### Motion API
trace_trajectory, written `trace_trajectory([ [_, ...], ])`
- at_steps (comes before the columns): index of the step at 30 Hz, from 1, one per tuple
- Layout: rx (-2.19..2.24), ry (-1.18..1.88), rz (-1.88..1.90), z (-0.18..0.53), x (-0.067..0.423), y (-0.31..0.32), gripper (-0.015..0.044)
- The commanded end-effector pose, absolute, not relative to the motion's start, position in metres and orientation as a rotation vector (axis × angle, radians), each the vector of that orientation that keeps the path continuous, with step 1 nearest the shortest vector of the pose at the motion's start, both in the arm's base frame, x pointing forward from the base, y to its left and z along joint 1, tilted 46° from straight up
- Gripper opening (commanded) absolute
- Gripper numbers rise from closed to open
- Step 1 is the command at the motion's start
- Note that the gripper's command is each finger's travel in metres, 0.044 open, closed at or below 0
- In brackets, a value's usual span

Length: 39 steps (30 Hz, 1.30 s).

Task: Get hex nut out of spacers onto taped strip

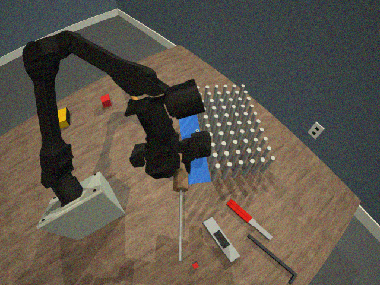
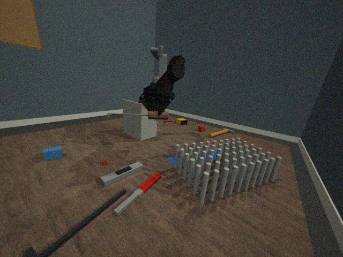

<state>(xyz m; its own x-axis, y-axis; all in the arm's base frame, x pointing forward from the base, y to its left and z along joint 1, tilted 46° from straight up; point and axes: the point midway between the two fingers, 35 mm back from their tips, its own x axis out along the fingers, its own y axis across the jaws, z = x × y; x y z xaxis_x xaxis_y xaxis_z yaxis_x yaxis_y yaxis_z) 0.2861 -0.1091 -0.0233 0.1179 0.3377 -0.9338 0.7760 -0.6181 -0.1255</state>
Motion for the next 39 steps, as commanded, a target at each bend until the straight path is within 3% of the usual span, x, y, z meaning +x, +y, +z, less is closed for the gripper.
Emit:
trace_trajectory([
  [1, 2.051, 1.014, -1.674, -0.036, 0.277, -0.129, 0.0],
  [22, 2.134, 0.66, -2.514, -0.098, 0.206, -0.193, 0.0],
  [39, 1.941, 0.262, -3.178, -0.146, 0.132, -0.217, 0.0],
])
